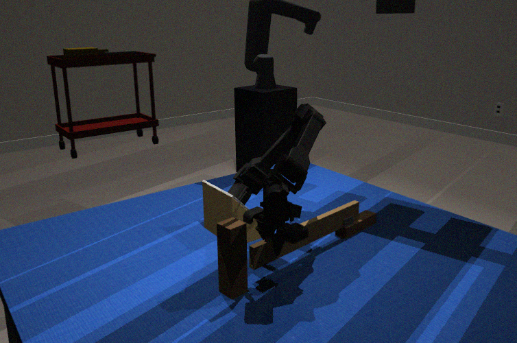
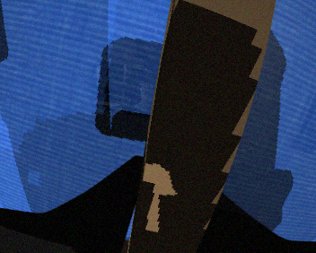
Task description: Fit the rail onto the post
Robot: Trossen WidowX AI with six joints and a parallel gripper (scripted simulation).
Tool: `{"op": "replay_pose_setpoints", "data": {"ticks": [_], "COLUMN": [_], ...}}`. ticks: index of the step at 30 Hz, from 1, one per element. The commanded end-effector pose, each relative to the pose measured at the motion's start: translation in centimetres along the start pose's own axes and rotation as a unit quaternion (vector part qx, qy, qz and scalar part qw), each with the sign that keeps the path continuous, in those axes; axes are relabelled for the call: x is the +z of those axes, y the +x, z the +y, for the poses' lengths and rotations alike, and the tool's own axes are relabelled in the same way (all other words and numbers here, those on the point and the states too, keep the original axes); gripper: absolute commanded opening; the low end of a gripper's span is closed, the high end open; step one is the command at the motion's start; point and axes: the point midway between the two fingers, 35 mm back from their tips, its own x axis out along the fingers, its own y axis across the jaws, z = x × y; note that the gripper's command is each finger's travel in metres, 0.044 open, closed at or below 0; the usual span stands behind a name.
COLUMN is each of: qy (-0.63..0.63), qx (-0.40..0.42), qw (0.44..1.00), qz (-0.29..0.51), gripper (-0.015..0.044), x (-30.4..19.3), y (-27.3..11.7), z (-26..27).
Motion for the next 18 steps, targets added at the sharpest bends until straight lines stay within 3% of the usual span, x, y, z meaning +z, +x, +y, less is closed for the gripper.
{"op": "replay_pose_setpoints", "data": {"ticks": [1, 18], "qy": [-0.001, -0.001], "qx": [-0.005, -0.005], "qw": [1.000, 1.000], "qz": [0.003, 0.003], "gripper": [0.0000, 0.0000], "x": [-0.35, -0.81], "y": [-0.32, -0.33], "z": [-0.15, -0.15]}}
